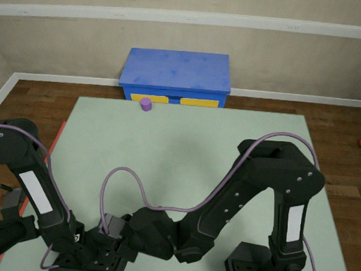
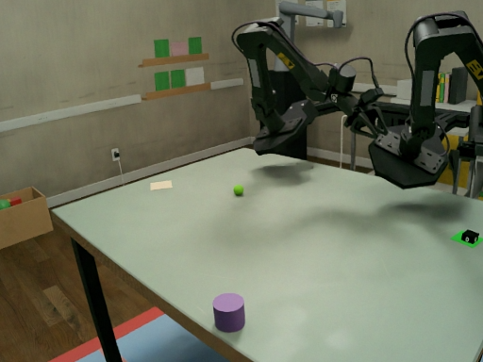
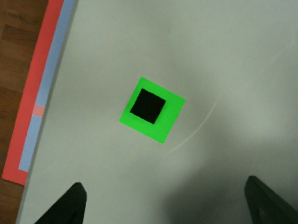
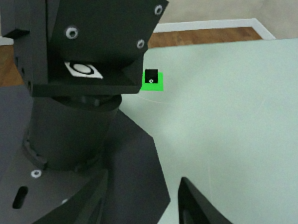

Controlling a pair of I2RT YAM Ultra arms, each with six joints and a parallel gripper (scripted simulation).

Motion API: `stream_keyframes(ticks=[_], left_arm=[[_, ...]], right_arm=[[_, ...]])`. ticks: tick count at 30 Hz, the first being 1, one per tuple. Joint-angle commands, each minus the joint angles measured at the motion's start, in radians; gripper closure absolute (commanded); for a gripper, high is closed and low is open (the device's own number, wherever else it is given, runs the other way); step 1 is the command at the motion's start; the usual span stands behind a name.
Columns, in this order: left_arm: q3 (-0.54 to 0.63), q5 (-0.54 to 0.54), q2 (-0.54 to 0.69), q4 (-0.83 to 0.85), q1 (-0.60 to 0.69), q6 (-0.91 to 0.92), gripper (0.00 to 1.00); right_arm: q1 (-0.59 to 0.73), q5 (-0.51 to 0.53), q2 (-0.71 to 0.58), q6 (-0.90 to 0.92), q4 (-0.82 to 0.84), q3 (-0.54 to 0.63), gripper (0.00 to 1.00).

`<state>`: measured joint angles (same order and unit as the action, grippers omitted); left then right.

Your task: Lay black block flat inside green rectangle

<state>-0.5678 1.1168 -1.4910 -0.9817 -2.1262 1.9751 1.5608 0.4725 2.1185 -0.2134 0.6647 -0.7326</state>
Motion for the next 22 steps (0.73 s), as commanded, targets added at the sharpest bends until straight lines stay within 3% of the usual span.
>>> stream_keyframes(ticks=[1,22], left_arm=[[-0.028,0.023,-0.018,-0.044,-0.019,0.04,0.0],[-0.018,0.023,-0.012,-0.049,-0.013,0.047,0.0]], right_arm=[[0.008,-0.001,-0.009,0.005,0.025,-0.038,0.54],[0.008,-0.001,-0.009,0.005,0.025,-0.038,0.54]])
